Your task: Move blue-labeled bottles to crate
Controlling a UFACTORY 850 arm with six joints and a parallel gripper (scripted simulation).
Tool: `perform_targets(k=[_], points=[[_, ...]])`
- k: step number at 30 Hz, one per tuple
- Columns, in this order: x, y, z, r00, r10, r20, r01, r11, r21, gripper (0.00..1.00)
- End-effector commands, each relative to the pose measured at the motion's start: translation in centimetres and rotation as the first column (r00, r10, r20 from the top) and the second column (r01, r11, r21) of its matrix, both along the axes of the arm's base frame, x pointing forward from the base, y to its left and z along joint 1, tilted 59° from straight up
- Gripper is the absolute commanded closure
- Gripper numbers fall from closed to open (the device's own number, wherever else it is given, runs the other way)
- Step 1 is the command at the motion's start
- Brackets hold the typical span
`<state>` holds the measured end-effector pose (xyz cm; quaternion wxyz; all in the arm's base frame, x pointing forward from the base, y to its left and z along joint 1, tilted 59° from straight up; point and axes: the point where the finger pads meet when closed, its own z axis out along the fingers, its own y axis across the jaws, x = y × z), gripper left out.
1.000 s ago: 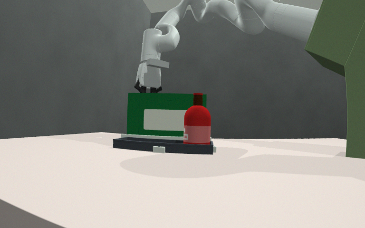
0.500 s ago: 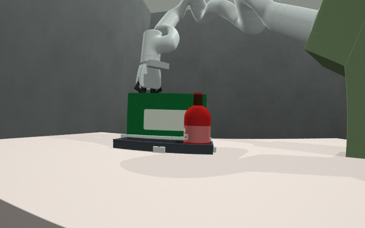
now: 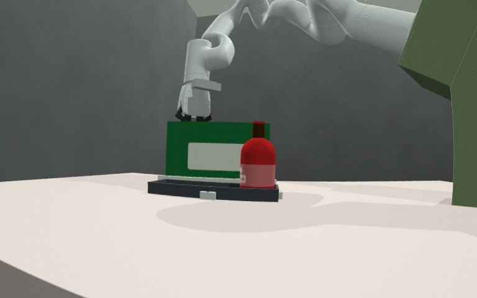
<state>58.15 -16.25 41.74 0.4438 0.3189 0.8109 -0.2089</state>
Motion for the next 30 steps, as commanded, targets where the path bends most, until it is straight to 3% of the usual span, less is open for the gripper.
perform_targets(k=[1,11,12,30], points=[[0.02,0.02,0.06,1.000,0.000,0.001,0.000,1.000,0.000,1.00],[0.02,0.02,0.06,1.000,0.000,0.001,0.000,1.000,0.000,1.00],[0.02,0.02,0.06,1.000,0.000,0.001,0.000,1.000,0.000,0.34],[0.02,0.02,0.06,1.000,0.000,0.001,0.000,1.000,0.000,0.34]])
